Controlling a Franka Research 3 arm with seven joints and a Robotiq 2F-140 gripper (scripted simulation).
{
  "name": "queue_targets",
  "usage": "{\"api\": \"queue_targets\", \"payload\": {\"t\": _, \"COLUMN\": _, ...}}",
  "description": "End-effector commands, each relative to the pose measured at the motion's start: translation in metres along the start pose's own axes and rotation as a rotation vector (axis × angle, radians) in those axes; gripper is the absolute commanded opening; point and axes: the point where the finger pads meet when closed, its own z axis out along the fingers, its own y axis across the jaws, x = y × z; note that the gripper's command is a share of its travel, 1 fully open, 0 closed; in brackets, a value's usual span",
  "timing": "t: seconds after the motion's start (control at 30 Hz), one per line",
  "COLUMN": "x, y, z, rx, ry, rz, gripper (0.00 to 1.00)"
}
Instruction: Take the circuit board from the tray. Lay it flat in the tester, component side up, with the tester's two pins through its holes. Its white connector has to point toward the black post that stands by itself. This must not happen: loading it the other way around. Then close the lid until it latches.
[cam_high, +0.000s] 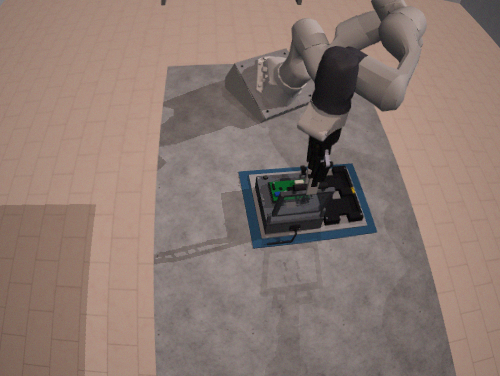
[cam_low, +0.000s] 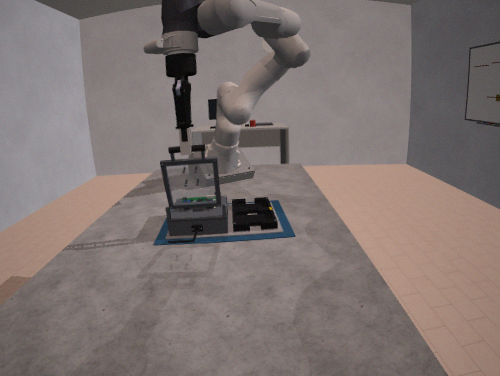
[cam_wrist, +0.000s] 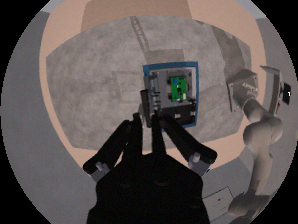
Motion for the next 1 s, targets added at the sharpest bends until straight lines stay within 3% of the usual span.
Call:
{"api": "queue_targets", "payload": {"t": 0.0, "x": -0.0008, "y": -0.0008, "z": 0.0008, "rx": 0.002, "ry": -0.001, "rz": -0.002, "gripper": 0.00}}
{"api": "queue_targets", "payload": {"t": 0.97, "x": -0.0007, "y": 0.0018, "z": 0.0002, "rx": 0.002, "ry": -0.001, "rz": -0.002, "gripper": 0.00}}
